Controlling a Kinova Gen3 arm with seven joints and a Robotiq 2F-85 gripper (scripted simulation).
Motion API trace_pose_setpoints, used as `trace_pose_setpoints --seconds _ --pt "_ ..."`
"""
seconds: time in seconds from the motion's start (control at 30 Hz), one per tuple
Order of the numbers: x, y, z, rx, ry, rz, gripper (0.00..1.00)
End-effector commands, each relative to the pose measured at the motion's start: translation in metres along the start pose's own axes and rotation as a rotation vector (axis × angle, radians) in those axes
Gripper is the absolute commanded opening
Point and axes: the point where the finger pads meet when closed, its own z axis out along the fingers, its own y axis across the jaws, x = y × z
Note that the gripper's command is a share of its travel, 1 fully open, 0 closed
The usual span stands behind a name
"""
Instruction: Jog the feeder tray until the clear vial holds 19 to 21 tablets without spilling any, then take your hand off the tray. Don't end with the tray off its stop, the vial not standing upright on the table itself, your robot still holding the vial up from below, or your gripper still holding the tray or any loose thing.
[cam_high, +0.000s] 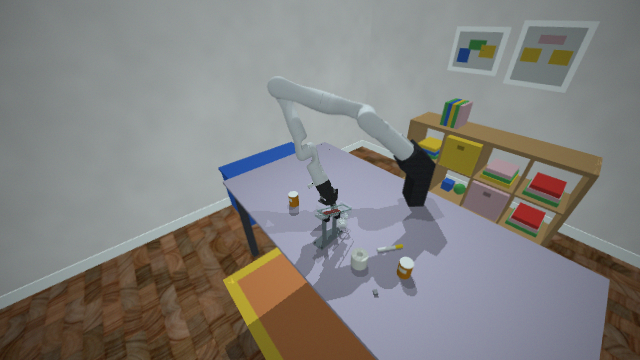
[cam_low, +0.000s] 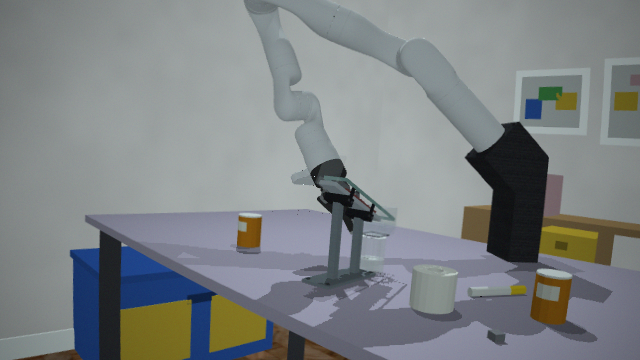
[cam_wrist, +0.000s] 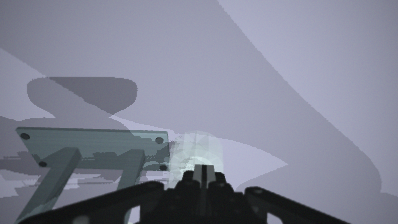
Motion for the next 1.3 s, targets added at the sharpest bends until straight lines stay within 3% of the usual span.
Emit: trace_pose_setpoints --seconds 0.0,0.53,1.27 --pt "-0.004 -0.007 -0.012 0.008 0.014 -0.019 0.0" --pt "-0.039 -0.006 -0.062 0.008 0.014 -0.019 0.0" --pt "-0.076 -0.004 -0.112 0.008 0.014 -0.019 0.0"
